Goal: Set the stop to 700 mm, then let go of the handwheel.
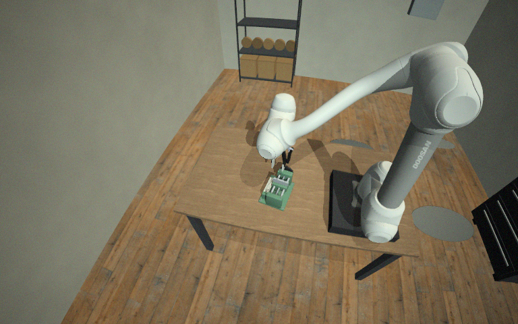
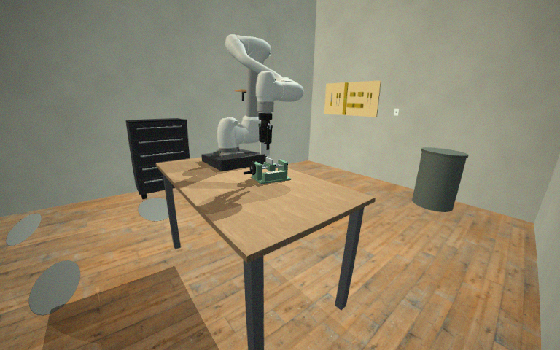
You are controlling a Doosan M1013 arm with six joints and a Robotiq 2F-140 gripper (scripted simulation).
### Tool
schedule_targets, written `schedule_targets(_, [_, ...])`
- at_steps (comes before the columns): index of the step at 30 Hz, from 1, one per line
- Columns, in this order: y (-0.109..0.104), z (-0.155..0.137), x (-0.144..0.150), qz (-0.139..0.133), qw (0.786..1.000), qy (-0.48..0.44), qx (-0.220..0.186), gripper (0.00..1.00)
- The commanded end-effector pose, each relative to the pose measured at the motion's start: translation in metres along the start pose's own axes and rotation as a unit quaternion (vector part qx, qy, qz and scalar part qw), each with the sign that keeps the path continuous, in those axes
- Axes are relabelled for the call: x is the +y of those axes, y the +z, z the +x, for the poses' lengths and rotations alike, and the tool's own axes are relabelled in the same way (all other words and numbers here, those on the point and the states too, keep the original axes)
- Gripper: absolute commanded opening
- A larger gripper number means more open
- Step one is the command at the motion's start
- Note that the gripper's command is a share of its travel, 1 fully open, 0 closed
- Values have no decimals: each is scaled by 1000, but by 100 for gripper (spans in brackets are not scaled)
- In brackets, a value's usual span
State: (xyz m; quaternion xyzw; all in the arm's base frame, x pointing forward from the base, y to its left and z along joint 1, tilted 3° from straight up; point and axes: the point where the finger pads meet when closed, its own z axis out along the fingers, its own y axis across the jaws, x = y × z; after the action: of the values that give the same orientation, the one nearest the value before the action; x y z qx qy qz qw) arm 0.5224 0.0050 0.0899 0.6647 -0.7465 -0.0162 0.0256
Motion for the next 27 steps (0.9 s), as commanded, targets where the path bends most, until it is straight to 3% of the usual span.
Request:
schedule_targets(1, [0,0,0,0,1000,0,0,33])
schedule_targets(21, [0,0,0,0,1000,0,0,33])
schedule_targets(24, [0,18,8,0,1000,0,0,33])
schedule_targets(27, [0,57,24,0,1000,0,0,33])
